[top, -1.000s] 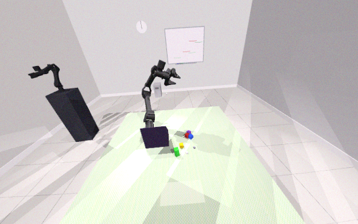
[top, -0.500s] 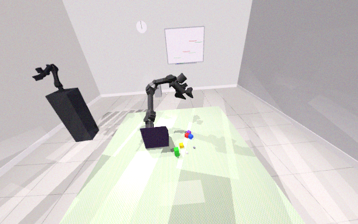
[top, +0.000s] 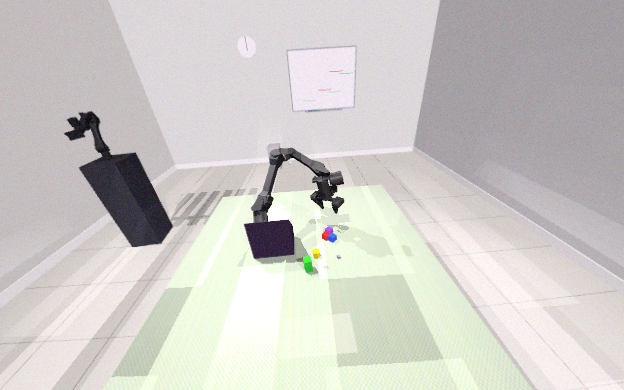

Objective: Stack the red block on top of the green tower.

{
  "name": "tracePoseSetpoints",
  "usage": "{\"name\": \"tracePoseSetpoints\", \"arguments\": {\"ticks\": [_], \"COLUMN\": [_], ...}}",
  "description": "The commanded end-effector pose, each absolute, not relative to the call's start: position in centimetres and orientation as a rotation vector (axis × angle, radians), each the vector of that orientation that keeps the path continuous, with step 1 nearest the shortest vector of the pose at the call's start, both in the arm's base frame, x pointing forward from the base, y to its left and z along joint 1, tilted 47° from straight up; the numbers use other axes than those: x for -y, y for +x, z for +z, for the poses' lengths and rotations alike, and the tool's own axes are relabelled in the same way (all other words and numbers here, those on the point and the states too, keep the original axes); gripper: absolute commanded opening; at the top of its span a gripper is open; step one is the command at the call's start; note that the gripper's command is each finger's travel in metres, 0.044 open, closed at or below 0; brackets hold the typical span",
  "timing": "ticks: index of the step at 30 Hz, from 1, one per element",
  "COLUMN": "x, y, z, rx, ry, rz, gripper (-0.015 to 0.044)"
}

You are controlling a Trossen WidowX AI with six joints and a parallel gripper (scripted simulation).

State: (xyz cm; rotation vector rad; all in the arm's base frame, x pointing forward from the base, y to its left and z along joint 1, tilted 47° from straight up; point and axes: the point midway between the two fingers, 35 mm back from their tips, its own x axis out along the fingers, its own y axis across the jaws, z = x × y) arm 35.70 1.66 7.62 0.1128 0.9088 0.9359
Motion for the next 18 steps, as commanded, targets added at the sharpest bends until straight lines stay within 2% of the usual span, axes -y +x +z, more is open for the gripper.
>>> {"name": "tracePoseSetpoints", "arguments": {"ticks": [1, 12, 18], "x": [-5.0, -5.4, -7.7], "y": [33.9, 33.8, 34.1], "z": [2.8, 1.7, -0.6], "rx": [-1.040, -1.073, -1.073], "ry": [0.095, 0.083, 0.083], "rz": [1.016, 1.040, 1.040], "gripper": [0.0440, 0.0440, 0.0440]}}
